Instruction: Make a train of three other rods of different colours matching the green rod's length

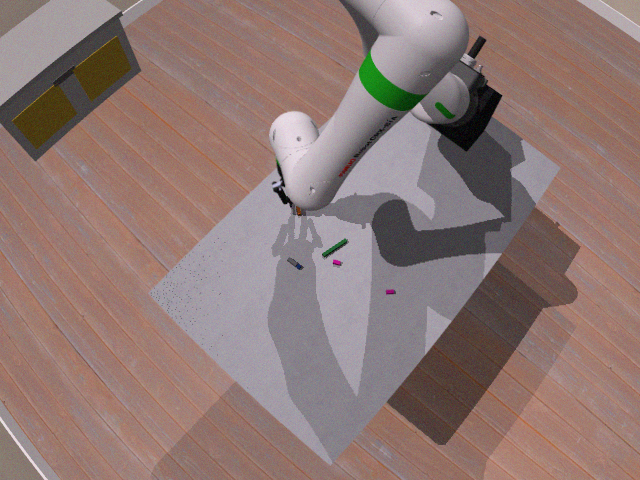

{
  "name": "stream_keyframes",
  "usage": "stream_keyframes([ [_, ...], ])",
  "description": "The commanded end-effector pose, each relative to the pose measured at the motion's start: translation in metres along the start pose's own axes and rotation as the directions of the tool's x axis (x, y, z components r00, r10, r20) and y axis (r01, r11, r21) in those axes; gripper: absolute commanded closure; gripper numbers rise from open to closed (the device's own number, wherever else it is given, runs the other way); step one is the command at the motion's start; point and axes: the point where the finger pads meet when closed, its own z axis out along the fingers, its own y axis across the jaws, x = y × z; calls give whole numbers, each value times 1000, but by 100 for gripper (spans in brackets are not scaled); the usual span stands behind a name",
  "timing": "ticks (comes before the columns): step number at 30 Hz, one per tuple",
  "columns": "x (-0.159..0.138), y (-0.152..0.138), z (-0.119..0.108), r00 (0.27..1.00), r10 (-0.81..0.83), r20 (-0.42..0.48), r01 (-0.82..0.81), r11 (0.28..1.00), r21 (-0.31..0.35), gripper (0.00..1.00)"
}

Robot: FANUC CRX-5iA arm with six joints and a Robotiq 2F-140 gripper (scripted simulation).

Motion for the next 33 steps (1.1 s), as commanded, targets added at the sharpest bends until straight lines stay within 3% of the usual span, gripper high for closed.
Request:
stream_keyframes([
  [1,0,0,0,1000,0,0,0,1000,0,85],
  [5,0,0,0,1000,0,0,0,1000,0,85],
  [6,0,0,0,1000,0,0,0,1000,0,97],
  [33,0,0,0,1000,0,0,0,1000,0,97],
])
